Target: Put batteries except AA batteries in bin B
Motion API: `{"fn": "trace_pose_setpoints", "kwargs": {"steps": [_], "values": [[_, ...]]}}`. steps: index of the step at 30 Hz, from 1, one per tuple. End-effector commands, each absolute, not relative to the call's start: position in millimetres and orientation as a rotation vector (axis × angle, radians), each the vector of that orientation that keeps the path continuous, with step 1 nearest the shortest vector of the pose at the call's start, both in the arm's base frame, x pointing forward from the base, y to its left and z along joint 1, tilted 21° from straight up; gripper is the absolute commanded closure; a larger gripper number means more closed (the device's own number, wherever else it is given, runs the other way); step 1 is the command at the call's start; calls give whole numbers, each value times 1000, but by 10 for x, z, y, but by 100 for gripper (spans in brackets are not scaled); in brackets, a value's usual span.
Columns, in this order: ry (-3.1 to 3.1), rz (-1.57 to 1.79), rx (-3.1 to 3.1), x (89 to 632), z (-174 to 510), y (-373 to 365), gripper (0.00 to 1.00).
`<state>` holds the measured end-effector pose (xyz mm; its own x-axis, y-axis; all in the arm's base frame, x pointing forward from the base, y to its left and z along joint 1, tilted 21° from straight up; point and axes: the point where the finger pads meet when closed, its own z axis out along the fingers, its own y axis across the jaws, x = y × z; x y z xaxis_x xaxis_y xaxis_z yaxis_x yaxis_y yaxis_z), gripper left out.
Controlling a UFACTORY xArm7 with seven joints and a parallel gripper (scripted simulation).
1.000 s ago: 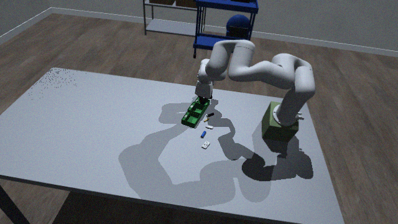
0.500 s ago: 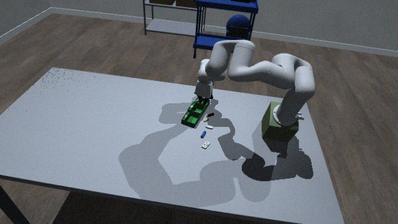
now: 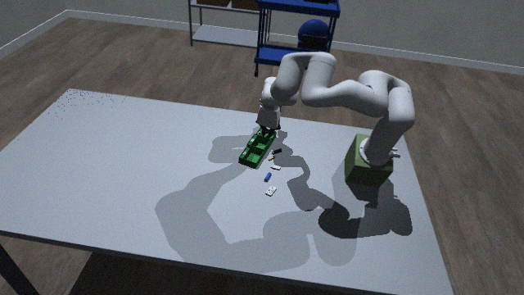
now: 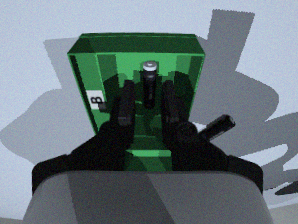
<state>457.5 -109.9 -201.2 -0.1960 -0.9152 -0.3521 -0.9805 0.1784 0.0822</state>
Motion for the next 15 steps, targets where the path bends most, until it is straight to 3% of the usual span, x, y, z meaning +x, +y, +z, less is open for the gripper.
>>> {"fn": "trace_pose_setpoints", "kwargs": {"steps": [1,15], "values": [[2230,422,-1831,4591,-1935,-1143,77],[2230,422,-1831,4593,-1786,-1201,77]]}}
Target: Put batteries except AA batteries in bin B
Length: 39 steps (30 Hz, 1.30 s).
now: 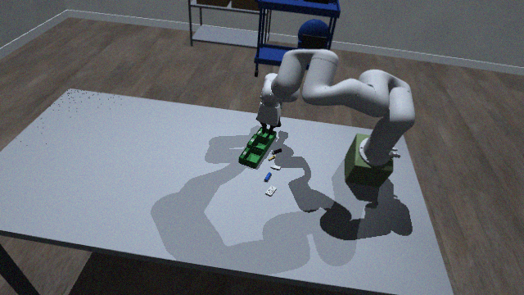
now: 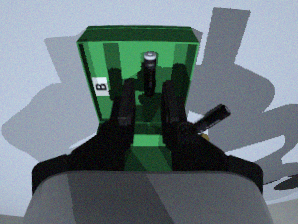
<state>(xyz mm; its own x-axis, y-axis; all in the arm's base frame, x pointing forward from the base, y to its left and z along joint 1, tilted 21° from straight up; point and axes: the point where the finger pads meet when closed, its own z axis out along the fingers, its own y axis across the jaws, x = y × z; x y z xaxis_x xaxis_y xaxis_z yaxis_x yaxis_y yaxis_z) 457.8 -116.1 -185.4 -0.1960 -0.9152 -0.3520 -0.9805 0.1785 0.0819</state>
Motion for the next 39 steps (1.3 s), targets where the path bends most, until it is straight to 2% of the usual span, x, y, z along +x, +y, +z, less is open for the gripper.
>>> {"fn": "trace_pose_setpoints", "kwargs": {"steps": [1,19,20,39], "values": [[2230,422,-1831,4593,-1774,-1205,77],[2230,422,-1831,4594,-1555,-1289,77],[2230,422,-1831,4594,-1517,-1303,0],[2230,422,-1831,4601,-883,-1548,0]]}}
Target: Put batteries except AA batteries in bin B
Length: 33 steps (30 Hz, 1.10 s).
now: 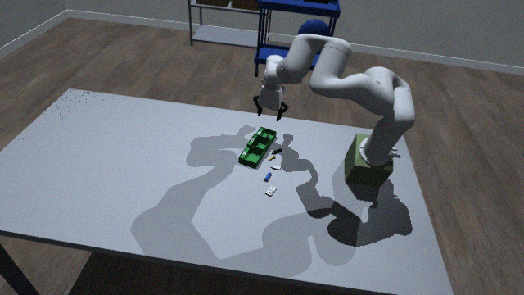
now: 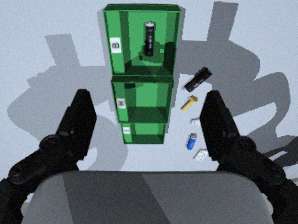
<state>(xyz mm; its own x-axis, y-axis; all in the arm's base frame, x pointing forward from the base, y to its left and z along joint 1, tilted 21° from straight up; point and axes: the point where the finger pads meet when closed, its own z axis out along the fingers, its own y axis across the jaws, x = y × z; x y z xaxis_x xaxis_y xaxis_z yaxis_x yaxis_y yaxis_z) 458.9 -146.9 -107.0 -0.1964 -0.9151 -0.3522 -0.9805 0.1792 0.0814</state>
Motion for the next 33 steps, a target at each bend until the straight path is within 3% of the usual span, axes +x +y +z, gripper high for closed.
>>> {"fn": "trace_pose_setpoints", "kwargs": {"steps": [1,17,33], "values": [[2230,422,-1831,4601,-883,-1548,0],[2230,421,-1831,4606,-331,-1761,0],[2230,421,-1831,4606,-331,-1761,0]]}}
